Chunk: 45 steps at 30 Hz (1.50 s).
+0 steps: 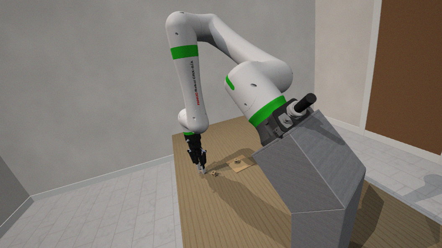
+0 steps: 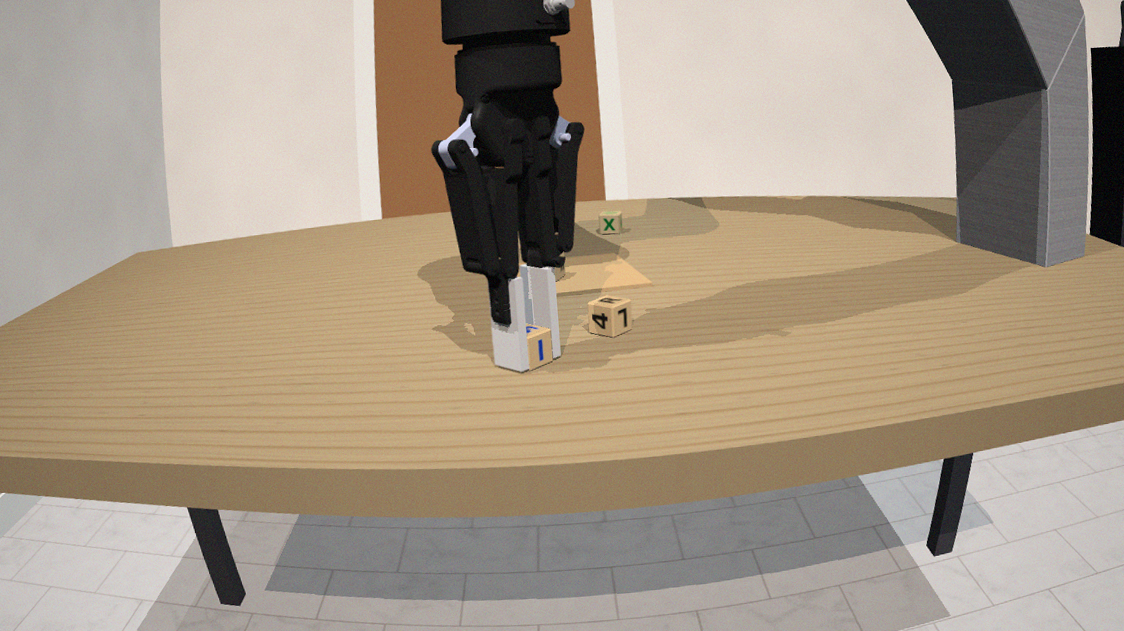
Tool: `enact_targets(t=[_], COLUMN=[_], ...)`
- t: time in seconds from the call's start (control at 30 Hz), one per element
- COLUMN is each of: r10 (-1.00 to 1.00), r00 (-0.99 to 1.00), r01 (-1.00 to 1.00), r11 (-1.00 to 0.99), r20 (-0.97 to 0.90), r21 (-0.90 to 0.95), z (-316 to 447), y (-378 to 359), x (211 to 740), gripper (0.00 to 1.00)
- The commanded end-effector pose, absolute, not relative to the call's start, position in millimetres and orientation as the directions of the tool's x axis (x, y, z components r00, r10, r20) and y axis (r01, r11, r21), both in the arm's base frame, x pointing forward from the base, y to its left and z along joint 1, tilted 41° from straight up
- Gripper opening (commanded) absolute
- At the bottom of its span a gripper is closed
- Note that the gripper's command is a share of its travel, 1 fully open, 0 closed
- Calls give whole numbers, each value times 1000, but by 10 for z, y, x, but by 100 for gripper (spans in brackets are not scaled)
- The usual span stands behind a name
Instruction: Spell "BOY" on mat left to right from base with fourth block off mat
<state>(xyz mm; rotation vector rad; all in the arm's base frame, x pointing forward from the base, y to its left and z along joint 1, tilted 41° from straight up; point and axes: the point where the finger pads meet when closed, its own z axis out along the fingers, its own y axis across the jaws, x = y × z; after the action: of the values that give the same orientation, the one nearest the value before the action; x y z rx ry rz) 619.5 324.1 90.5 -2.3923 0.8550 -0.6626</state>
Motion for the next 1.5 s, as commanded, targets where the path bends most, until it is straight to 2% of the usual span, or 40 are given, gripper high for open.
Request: enact_targets(t=[0.0,0.4,0.9,1.47], r10=[-680,-680,-680,-646], r00=[682,682,682,702], r01=[-430,-429,-429,-395], r11=[-671,-671,-671,-704], r20=[270,270,270,300], r21=[-604,-605,-605,-591], z=[911,1035,1613,1622], y=[3239,3187,2950,2946], x=[6192,6090,5611,5605], gripper=[13,13,13,13])
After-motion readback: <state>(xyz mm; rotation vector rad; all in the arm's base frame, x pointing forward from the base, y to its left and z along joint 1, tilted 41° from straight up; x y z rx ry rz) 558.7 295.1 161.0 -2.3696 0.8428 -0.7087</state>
